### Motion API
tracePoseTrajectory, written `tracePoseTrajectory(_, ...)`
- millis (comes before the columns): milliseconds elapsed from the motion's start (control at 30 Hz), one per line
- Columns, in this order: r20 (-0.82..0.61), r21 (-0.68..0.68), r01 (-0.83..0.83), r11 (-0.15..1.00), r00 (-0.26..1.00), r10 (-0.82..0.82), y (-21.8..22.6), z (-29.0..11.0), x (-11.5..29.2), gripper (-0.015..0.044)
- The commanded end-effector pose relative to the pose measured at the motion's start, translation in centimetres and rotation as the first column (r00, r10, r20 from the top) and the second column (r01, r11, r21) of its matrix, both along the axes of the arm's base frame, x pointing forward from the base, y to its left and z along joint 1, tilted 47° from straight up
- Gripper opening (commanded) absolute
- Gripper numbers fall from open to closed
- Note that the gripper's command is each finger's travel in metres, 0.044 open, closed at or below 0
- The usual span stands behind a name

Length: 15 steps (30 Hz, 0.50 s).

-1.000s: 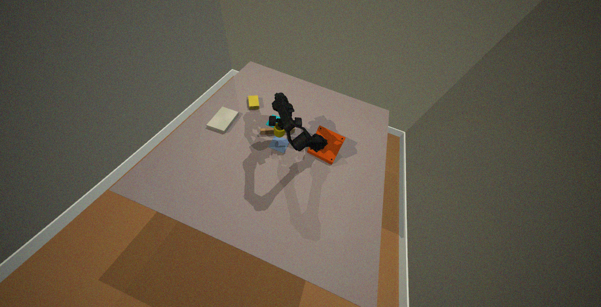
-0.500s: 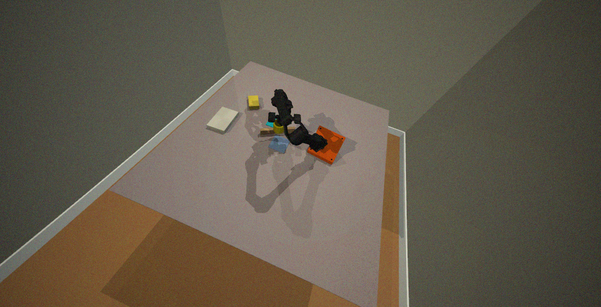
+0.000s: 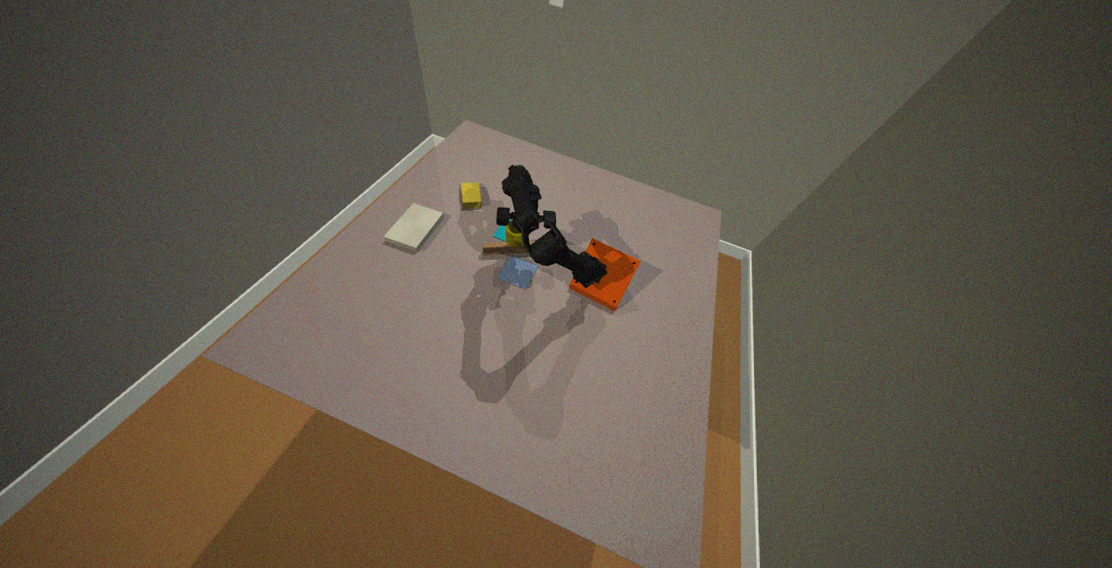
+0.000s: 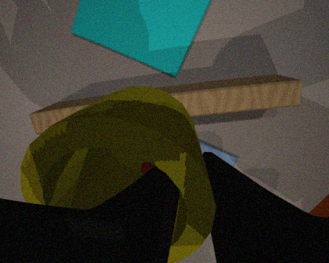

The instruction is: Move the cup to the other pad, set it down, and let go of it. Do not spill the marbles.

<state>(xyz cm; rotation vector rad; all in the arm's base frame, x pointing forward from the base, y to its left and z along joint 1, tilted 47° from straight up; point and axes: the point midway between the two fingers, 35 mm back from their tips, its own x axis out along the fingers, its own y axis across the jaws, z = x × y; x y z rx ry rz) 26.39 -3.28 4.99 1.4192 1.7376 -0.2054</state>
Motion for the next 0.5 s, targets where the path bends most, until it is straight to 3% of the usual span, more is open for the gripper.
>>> tracePoseTrajectory(0, 0.000, -0.004, -0.004, 1.000, 1.000, 0.004, -0.5, -0.5, 0.5, 0.0000)
tracePoseTrajectory(467, 0.001, -0.005, -0.004, 1.000, 1.000, 0.004, -2.0, -1.8, 2.1, 0.0000)
